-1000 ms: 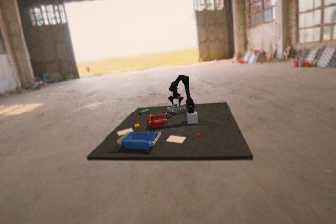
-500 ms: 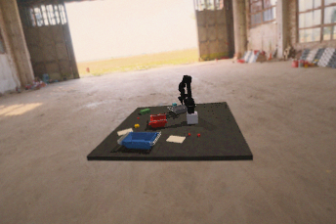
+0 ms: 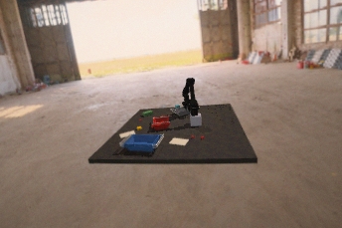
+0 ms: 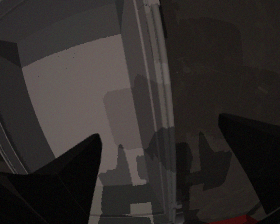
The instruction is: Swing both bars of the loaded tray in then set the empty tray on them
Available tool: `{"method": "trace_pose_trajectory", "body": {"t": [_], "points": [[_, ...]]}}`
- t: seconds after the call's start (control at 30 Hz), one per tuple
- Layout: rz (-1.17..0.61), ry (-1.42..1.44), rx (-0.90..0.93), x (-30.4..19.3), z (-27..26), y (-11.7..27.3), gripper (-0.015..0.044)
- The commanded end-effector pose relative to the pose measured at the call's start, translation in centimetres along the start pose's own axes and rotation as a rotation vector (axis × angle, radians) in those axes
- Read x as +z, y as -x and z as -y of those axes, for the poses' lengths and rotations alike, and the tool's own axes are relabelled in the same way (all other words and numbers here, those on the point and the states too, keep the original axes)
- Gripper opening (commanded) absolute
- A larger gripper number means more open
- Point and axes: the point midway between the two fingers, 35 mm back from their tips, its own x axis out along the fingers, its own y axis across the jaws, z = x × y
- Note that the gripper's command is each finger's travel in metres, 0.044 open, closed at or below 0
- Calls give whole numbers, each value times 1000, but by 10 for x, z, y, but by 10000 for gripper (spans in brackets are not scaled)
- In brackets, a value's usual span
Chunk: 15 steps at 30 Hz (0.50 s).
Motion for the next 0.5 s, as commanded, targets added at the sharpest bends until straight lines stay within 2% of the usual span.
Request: {"method": "trace_pose_trajectory", "body": {"t": [0.0, 0.1, 0.43, 0.47], "points": [[2, 3, -11, 0, 4, -25, 440], [2, 3, -11, 0, 6, -36, 440], [2, 3, -11, 0, 6, -37, 440], [2, 3, -11, 0, 6, -37, 425]]}}
